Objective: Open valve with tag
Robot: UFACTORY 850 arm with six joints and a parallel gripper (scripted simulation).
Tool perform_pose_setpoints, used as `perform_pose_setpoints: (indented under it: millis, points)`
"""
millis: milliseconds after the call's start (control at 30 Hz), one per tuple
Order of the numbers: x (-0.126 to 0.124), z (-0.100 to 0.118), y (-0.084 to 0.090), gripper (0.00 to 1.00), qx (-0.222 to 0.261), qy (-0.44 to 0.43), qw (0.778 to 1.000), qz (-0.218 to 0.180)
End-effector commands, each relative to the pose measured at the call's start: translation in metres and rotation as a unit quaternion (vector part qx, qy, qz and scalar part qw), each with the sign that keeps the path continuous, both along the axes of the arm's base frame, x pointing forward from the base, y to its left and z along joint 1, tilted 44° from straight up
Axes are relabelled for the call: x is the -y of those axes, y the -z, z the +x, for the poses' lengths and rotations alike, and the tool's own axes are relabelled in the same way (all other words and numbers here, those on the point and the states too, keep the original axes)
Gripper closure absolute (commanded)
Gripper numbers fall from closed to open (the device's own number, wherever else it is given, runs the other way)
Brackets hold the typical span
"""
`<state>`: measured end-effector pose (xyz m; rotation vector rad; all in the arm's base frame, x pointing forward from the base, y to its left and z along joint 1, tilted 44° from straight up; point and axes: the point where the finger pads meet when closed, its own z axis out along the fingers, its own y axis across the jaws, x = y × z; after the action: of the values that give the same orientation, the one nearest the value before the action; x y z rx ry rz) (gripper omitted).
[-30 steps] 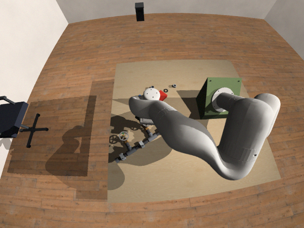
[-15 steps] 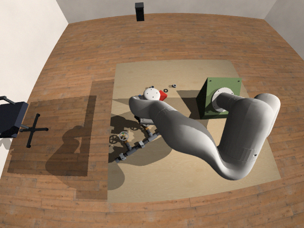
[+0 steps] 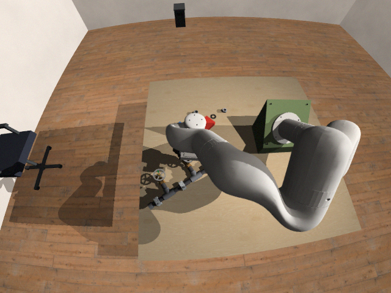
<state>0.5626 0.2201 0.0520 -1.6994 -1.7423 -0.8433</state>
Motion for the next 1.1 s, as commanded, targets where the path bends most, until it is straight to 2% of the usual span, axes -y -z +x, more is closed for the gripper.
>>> perform_pose_setpoints:
  millis: [0, 267, 400, 567, 633, 800, 933, 1067]
  points:
    - [0.0004, 0.0009, -0.0006, 0.00, 0.000, 0.001, 1.000, 0.000]
    - [0.0004, 0.0009, -0.0006, 0.00, -0.022, 0.020, 1.000, 0.001]
    - [0.0004, 0.0009, -0.0006, 0.00, -0.062, 0.054, 0.997, 0.003]
    - [0.0004, 0.0009, -0.0006, 0.00, -0.144, 0.123, 0.982, 0.007]
    - [0.0004, 0.0009, -0.0006, 0.00, -0.144, 0.123, 0.982, 0.007]
    - [0.0004, 0.0009, -0.0006, 0.00, -0.257, 0.219, 0.941, 0.012]
    - [0.0004, 0.0009, -0.0006, 0.00, -0.339, 0.291, 0.895, 0.018]
    - [0.0004, 0.0009, -0.0006, 0.00, -0.413, 0.358, 0.837, 0.024]
